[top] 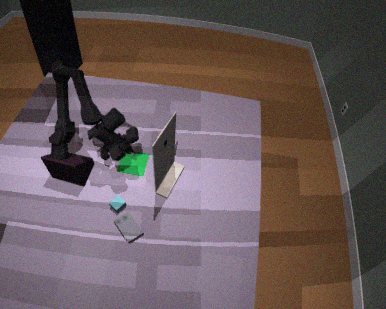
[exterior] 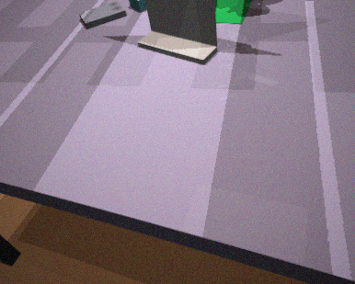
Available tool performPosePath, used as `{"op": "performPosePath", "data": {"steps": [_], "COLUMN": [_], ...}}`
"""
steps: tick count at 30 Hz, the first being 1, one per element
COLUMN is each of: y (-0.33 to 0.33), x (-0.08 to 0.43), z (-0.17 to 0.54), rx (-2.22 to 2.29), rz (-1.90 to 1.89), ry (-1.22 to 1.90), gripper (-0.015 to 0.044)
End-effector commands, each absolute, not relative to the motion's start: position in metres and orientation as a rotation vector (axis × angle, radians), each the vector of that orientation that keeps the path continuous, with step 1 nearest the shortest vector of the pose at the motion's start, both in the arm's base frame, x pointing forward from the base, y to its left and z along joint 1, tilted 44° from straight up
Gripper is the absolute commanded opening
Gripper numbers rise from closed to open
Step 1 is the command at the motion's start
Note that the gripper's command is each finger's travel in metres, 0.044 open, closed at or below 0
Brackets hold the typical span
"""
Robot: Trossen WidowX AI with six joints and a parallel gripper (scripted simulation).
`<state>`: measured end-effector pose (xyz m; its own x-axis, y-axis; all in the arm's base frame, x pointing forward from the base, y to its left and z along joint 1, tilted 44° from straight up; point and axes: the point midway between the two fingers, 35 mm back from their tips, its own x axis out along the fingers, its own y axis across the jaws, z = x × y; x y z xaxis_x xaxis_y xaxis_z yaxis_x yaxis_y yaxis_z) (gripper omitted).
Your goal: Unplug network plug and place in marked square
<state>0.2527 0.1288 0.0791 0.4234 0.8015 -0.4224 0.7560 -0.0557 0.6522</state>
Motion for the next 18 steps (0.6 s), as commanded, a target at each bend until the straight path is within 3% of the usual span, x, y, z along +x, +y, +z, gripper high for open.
{"op": "performPosePath", "data": {"steps": [1, 18], "y": [0.131, 0.144], "x": [0.253, 0.254], "z": [0.078, 0.064], "rx": [1.803, 1.800], "rz": [0.077, 0.074], "ry": [1.344, 1.345], "gripper": [0.0000, 0.0000]}}
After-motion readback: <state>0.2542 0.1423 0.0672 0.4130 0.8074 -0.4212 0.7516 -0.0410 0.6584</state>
